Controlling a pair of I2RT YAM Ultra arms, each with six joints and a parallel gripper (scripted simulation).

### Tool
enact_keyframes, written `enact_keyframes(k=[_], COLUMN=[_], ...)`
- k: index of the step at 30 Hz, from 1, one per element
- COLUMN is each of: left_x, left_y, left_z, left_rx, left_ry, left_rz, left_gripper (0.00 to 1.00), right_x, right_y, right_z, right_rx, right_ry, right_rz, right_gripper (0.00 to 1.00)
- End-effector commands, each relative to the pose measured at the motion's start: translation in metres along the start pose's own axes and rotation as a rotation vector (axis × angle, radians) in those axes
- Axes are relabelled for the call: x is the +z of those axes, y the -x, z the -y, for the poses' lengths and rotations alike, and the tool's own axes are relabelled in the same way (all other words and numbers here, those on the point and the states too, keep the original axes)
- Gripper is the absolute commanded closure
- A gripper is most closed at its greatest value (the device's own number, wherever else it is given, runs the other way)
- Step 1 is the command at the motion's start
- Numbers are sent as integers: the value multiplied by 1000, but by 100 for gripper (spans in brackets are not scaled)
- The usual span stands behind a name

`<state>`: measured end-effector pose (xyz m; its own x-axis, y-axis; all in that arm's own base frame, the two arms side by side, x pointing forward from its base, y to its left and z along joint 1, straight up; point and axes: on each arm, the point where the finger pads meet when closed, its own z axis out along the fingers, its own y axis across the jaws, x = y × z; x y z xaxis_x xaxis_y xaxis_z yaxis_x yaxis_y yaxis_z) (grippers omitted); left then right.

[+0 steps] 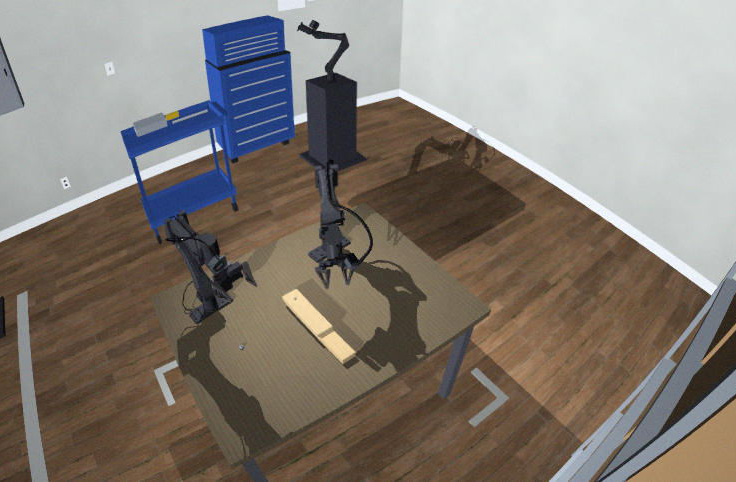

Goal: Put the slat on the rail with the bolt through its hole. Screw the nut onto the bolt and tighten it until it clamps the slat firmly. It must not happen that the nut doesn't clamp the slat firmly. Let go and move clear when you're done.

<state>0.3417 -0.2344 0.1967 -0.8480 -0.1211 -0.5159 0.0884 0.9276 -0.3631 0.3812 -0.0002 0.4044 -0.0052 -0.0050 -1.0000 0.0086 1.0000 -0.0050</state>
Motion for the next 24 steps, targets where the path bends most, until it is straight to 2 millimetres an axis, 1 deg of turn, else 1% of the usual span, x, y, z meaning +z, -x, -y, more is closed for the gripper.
enact_keyframes(k=[1, 4, 6, 12, 18, 21, 23, 24], left_x=[-20, -32, -32, -60, -92, -109, -109, -115], left_y=[38, 57, 57, 91, 119, 131, 131, 135], left_z=[-2, -13, -13, -36, -61, -74, -74, -78], left_rx=[53, 65, 65, 96, 132, 152, 152, 159], left_ry=[-58, -59, -59, -45, -10, 15, 15, 25], left_rz=[151, 225, 225, 373, 520, 592, 592, 616], left_gripper=[0, 0, 0, 0, 0, 0, 0, 0], right_x=[-1, -1, -1, -1, -1, -1, -1, -1], right_y=[7, 7, 7, 7, 7, 7, 7, 7], right_z=[-1, -1, -1, -1, -1, -1, -1, -1], right_rx=[5, 5, 5, 5, 5, 5, 5, 5], right_ry=[9, 9, 9, 9, 9, 9, 9, 9], right_rz=[17, 17, 17, 17, 17, 17, 17, 17], right_gripper=[0, 0, 0, 0, 0, 0, 0, 0])
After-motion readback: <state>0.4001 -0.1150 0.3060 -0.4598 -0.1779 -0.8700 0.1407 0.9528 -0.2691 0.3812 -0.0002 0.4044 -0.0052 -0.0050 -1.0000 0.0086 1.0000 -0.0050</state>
